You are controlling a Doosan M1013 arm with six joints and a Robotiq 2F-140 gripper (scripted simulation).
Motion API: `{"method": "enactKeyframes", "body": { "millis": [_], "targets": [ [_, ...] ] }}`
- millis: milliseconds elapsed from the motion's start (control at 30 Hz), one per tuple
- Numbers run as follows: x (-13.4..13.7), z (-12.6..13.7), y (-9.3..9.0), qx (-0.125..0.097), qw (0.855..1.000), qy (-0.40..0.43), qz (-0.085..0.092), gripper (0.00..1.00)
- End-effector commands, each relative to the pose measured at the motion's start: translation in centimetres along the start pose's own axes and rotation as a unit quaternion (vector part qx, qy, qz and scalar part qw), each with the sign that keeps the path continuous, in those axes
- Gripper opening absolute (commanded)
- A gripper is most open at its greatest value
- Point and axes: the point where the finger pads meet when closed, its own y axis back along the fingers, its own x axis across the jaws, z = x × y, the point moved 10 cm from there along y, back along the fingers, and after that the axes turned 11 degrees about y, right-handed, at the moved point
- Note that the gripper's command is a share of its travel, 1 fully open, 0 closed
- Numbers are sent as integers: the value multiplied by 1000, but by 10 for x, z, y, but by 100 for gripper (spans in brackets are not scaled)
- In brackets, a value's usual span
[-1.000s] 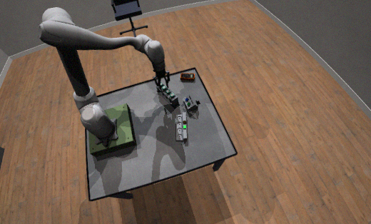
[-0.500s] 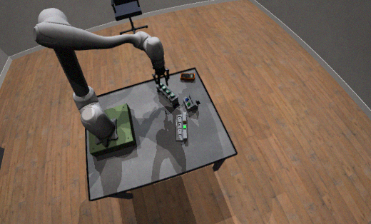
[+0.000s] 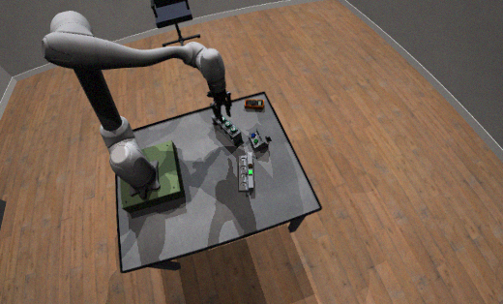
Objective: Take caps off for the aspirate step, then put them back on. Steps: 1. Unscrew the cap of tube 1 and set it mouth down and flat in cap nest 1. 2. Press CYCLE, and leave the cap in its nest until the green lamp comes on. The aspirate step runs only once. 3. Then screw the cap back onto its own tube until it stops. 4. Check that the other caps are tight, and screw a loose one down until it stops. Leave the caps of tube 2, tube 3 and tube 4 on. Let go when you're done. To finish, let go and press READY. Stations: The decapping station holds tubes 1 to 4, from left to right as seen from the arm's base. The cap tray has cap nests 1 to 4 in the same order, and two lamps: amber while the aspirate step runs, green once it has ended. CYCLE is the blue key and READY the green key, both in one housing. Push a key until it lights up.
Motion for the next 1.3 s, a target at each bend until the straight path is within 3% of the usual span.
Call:
{"method": "enactKeyframes", "body": {
  "millis": [0,233,600,1267],
  "targets": [
    [-5,19,0,14,996,86,7,41],
    [-5,19,-3,14,996,86,7,41],
    [-4,18,-36,14,996,86,7,41],
    [-4,18,-42,14,996,86,7,41]
  ]
}}
